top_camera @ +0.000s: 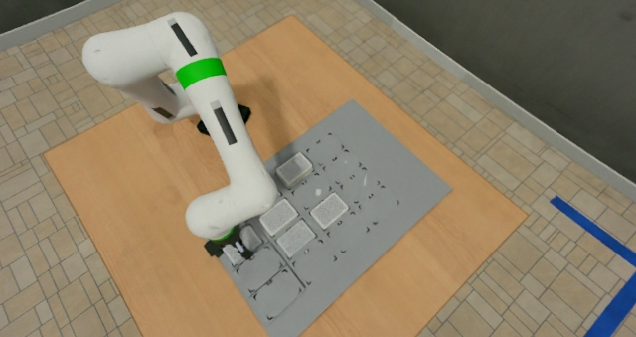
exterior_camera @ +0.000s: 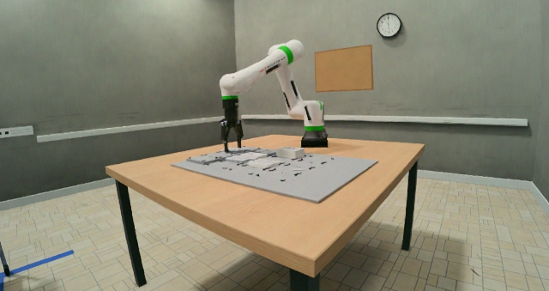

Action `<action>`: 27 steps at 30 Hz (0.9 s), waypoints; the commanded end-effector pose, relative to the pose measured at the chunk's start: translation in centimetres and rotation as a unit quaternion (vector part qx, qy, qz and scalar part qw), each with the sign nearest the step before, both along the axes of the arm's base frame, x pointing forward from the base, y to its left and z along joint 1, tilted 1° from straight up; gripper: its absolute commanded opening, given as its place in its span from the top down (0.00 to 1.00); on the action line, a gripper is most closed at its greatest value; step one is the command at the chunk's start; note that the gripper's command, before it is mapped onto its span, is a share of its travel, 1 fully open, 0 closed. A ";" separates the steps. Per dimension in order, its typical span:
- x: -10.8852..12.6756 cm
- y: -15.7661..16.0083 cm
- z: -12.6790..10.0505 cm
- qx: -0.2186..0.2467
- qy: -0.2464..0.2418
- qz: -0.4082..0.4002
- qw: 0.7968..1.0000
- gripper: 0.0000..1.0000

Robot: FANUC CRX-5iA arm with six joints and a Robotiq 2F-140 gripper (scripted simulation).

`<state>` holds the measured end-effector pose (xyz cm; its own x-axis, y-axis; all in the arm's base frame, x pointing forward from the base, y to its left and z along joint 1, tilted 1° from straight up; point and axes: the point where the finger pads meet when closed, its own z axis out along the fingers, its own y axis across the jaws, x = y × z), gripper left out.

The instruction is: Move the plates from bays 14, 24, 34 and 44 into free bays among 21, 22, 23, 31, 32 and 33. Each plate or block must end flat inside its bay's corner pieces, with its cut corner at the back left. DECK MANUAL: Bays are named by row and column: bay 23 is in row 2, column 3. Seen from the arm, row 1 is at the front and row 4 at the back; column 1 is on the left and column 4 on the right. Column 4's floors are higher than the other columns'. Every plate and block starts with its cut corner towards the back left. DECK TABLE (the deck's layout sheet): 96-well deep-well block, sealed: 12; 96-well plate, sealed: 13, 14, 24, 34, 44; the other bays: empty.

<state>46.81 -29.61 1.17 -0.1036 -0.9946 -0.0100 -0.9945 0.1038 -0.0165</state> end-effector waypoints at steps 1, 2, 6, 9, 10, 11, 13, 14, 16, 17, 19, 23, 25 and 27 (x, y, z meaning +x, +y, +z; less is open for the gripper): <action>0.1 0.0 0.1 -0.001 -0.001 0.000 1.000 0.33; 0.1 0.0 0.1 -0.001 -0.001 0.000 1.000 0.33; 0.1 0.0 0.1 -0.001 -0.001 0.000 1.000 0.35; 0.1 0.0 0.1 -0.001 -0.001 0.000 1.000 0.35; 0.1 0.0 0.1 -0.001 -0.001 0.000 1.000 0.36; 0.1 0.0 0.1 -0.001 -0.001 0.000 1.000 0.36; 0.1 0.0 0.1 -0.001 -0.001 0.000 1.000 0.37; 0.1 0.0 0.1 -0.001 -0.001 0.000 1.000 0.38; 0.1 0.0 0.1 -0.001 -0.001 0.000 1.000 0.38; 0.1 0.0 0.1 -0.001 -0.001 0.000 1.000 0.38; 0.1 0.0 0.1 -0.001 -0.001 0.000 1.000 0.38; 0.1 0.0 0.1 -0.001 -0.001 0.000 1.000 0.38; 0.1 0.0 0.1 -0.001 -0.001 0.000 1.000 0.38; 0.1 0.0 0.1 -0.001 -0.001 0.000 1.000 0.39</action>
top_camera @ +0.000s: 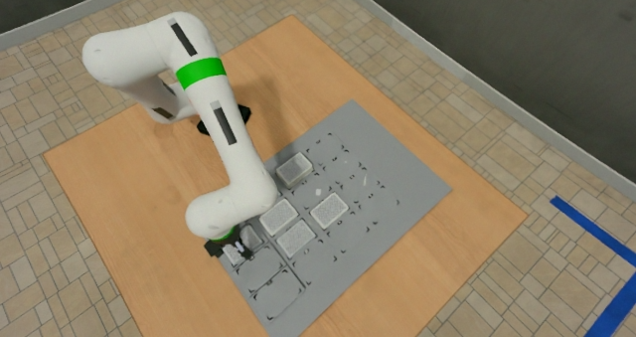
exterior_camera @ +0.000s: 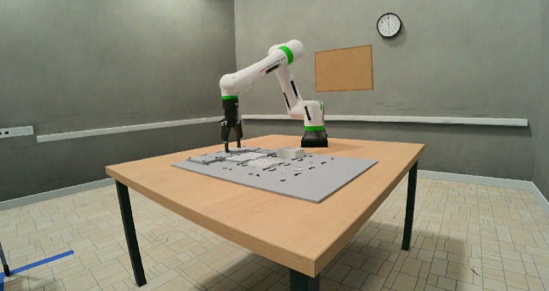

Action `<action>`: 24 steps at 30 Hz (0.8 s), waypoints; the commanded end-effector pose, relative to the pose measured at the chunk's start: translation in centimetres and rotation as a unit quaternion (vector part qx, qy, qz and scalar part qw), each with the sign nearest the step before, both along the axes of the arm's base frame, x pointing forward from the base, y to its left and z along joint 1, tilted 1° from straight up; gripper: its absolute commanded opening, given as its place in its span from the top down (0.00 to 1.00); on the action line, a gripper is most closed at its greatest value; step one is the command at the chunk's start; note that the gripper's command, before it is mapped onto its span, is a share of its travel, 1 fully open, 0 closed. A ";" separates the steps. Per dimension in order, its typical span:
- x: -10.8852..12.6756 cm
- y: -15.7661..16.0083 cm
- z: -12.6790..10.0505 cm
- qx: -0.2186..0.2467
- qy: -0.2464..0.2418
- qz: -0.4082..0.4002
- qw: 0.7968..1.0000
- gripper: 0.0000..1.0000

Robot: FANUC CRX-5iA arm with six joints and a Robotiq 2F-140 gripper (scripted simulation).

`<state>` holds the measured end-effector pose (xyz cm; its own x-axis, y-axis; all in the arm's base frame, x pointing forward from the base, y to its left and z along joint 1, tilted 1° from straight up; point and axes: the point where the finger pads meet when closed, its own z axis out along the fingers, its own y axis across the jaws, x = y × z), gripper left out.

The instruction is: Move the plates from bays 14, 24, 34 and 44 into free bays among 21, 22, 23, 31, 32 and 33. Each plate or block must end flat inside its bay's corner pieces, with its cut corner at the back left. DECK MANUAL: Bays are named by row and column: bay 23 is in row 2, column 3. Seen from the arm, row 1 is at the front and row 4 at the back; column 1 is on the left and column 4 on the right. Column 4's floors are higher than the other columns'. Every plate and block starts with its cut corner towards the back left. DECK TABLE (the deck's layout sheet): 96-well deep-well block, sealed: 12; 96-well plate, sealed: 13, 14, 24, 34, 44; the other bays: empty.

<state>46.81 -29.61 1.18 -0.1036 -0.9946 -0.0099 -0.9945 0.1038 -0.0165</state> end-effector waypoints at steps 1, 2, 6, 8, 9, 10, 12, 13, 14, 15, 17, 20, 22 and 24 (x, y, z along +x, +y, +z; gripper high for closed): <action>0.1 0.0 0.1 -0.001 -0.001 0.000 1.000 0.39; 0.1 0.0 0.1 -0.001 -0.001 0.000 1.000 0.39; 0.0 0.0 0.1 -0.001 -0.001 0.000 1.000 0.39; 0.0 0.0 0.1 -0.001 -0.001 0.000 1.000 0.39; 0.0 0.0 0.1 -0.001 -0.001 0.000 1.000 0.39; 0.0 0.0 0.1 -0.001 -0.001 0.000 1.000 0.39; 0.0 0.0 0.1 -0.001 -0.001 0.000 1.000 0.39; 0.0 0.0 0.1 -0.001 -0.001 0.000 1.000 0.39; 0.0 0.0 0.1 -0.001 -0.001 0.000 1.000 0.39; 0.0 0.0 0.1 -0.001 -0.001 0.000 1.000 0.39; 0.0 0.0 0.1 -0.001 -0.001 0.000 1.000 0.40; 0.0 0.0 0.1 -0.001 -0.001 0.000 1.000 0.40; 0.0 0.0 0.1 -0.001 -0.001 0.000 1.000 0.40; 0.0 0.0 0.1 -0.001 -0.001 0.000 1.000 0.40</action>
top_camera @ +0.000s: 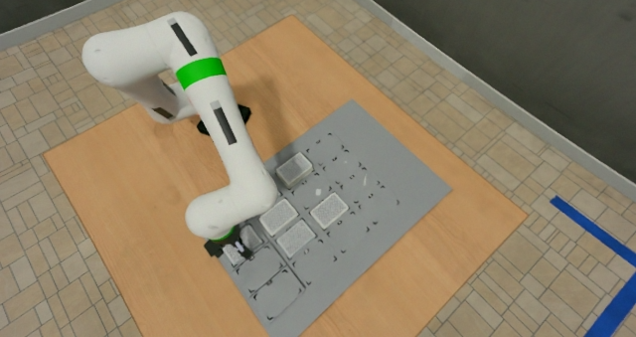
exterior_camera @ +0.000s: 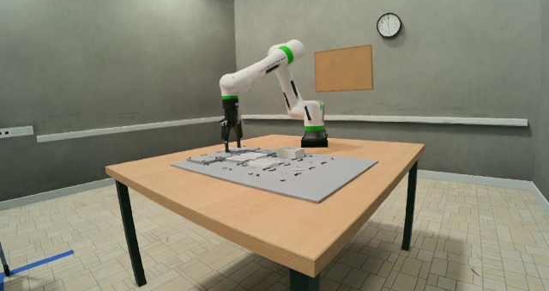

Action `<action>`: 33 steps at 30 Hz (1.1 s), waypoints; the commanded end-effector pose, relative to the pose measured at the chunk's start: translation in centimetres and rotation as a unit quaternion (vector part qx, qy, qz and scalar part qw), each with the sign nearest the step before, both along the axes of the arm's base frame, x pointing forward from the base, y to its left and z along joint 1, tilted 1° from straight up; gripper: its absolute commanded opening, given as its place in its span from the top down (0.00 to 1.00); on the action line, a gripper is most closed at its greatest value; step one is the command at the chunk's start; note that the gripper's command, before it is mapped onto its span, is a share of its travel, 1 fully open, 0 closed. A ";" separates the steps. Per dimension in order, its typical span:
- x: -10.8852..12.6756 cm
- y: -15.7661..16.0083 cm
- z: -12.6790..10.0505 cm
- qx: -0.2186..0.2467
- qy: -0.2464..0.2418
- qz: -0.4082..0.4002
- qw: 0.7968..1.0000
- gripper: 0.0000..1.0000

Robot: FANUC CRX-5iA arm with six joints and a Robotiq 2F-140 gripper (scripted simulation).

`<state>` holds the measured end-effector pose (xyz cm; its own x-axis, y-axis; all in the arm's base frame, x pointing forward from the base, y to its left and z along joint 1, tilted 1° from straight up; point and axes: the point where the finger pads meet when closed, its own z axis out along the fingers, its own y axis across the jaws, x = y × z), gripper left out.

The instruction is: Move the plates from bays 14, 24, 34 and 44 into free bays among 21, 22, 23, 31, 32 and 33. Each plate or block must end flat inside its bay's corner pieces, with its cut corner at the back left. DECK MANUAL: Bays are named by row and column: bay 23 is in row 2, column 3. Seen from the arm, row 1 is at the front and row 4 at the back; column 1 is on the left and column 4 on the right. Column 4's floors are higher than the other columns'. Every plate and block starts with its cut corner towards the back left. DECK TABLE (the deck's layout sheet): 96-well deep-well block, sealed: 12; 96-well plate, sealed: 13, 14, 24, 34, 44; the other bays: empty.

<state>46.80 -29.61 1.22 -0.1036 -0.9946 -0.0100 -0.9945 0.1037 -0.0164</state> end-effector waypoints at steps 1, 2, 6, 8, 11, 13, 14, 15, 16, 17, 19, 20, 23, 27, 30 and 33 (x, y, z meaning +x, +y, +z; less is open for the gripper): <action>0.1 0.0 0.1 -0.001 -0.001 0.000 1.000 0.40; 0.1 0.0 0.1 -0.001 -0.001 0.000 1.000 0.40; 0.1 0.0 0.1 -0.001 -0.001 0.000 1.000 0.40; 0.1 0.0 0.1 -0.001 -0.001 0.000 1.000 0.40; 0.1 0.0 0.1 -0.001 -0.001 0.000 1.000 0.41; 0.1 0.0 0.1 -0.001 -0.001 0.000 1.000 0.41; 0.1 0.0 0.1 -0.001 -0.001 0.000 1.000 0.41; 0.1 0.0 0.1 -0.001 -0.001 0.000 1.000 0.41; 0.1 0.0 0.1 -0.001 -0.001 0.000 1.000 0.41; 0.1 0.0 0.1 -0.001 -0.001 0.000 1.000 0.41; 0.1 0.0 0.1 -0.001 -0.001 0.000 1.000 0.41; 0.1 0.0 0.1 -0.001 -0.001 0.000 1.000 0.41; 0.1 0.0 0.1 -0.001 -0.001 0.000 1.000 0.41; 0.1 0.0 0.1 -0.001 -0.001 0.000 1.000 0.41; 0.1 0.0 0.1 -0.001 -0.001 0.000 1.000 0.42; 0.1 0.0 0.1 -0.001 -0.001 0.000 1.000 0.42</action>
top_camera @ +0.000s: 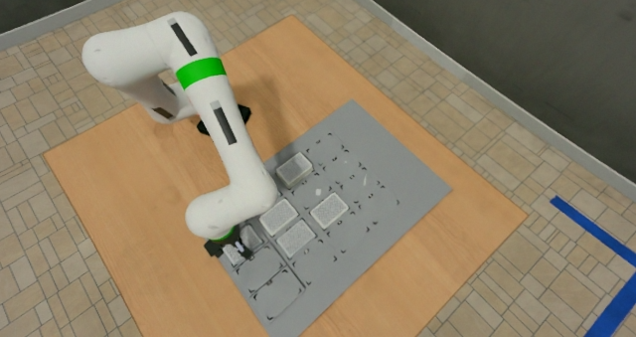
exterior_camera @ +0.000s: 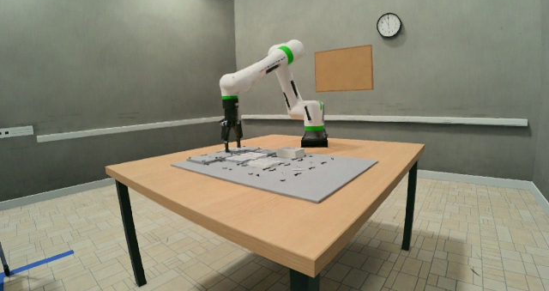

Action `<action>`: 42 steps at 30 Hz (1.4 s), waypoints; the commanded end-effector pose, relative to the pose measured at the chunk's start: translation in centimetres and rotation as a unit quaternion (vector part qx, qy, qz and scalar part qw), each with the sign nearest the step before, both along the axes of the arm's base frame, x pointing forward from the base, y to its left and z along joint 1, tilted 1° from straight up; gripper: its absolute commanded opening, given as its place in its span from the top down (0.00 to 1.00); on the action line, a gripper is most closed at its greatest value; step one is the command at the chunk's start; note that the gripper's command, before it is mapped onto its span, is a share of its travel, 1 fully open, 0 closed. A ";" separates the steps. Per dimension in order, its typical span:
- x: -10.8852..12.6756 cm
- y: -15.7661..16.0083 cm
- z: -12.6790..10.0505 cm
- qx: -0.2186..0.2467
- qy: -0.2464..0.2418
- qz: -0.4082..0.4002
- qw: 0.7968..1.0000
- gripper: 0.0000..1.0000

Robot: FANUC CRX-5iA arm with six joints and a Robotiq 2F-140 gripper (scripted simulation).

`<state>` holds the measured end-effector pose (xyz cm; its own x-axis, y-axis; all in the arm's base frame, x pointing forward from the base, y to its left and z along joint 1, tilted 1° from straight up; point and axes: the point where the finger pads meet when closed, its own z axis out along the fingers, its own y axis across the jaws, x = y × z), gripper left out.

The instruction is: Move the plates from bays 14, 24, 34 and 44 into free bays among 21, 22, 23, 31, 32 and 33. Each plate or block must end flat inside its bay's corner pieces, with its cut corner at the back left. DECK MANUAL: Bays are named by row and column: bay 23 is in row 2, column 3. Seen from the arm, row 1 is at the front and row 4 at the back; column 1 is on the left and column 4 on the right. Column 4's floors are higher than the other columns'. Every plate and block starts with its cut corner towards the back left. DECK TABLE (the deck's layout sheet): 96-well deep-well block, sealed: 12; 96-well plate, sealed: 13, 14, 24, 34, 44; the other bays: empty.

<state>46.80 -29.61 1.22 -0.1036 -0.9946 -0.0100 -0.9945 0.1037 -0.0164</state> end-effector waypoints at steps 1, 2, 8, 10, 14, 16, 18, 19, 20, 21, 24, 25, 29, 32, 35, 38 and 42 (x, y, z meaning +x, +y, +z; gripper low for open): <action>0.1 0.0 0.1 -0.001 -0.001 0.000 1.000 0.42; 0.1 0.0 0.1 -0.001 -0.001 0.000 1.000 0.42; 0.1 0.0 0.1 -0.001 -0.001 0.000 1.000 0.42; 0.1 0.0 0.1 -0.001 -0.001 0.000 1.000 0.42; 0.1 0.0 0.1 -0.001 -0.001 0.000 1.000 0.90; 0.1 0.0 0.1 -0.001 -0.001 0.000 1.000 0.90; 0.1 0.0 0.1 -0.001 -0.001 0.000 1.000 0.90; 0.1 0.0 0.1 -0.001 -0.001 0.000 1.000 0.90; 0.1 0.0 0.1 -0.001 -0.001 0.000 1.000 0.90; 0.1 0.0 0.1 -0.001 -0.001 0.000 1.000 0.90; 0.1 0.0 0.1 -0.001 -0.001 0.000 1.000 0.90; 0.1 0.0 0.1 -0.001 -0.001 0.000 1.000 0.90; 0.1 0.0 0.1 -0.001 -0.001 0.000 1.000 0.90; 0.1 0.0 0.1 -0.001 -0.001 0.000 1.000 0.90; 0.1 0.0 0.2 -0.001 -0.001 0.000 1.000 0.90; 0.1 0.0 0.3 -0.001 -0.001 0.000 1.000 0.90; 0.1 0.0 0.4 -0.001 -0.001 0.000 1.000 0.90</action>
